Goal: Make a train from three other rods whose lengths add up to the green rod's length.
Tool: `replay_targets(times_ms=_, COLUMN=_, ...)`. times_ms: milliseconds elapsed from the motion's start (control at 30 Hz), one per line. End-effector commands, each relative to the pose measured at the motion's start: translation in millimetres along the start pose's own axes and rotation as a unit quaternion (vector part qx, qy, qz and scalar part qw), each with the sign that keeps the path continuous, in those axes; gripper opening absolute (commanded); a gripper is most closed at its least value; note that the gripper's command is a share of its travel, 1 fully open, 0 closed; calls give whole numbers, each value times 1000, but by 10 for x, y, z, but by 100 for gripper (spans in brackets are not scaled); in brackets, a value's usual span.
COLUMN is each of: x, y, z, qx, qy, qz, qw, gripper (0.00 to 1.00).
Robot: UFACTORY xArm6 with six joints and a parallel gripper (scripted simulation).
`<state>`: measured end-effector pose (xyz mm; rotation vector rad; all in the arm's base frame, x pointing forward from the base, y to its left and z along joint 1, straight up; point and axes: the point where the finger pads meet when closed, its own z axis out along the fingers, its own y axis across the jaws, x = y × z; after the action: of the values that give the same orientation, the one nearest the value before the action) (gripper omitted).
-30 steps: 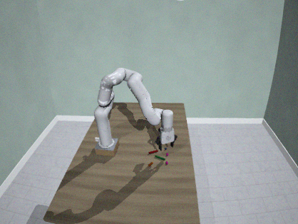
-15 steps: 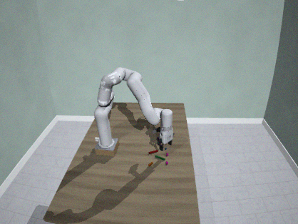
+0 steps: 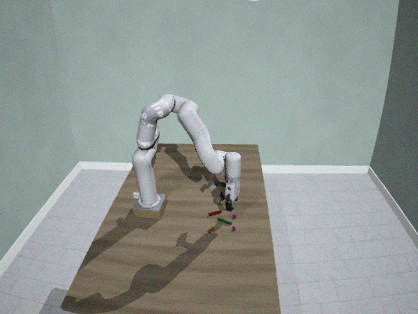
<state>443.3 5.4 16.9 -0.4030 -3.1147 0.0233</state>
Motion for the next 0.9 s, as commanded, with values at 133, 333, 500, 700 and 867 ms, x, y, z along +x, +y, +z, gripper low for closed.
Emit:
replay_targets(times_ms=133, x=29, y=45, z=-15, qx=-9, qy=0, qz=-138, qw=990, gripper=100)
replay_targets(times_ms=333, x=48, y=62, z=-16, qx=-9, qy=-1, qz=-192, qw=981, gripper=100)
replay_targets(times_ms=500, x=77, y=88, z=-16, qx=-9, qy=-2, qz=-278, qw=961, gripper=100)
replay_targets(times_ms=700, x=105, y=112, z=-17, qx=-9, qy=-2, qz=-356, qw=935, gripper=100)
replay_targets(times_ms=867, x=123, y=128, z=-17, qx=-9, qy=-3, qz=-406, qw=914, gripper=100)
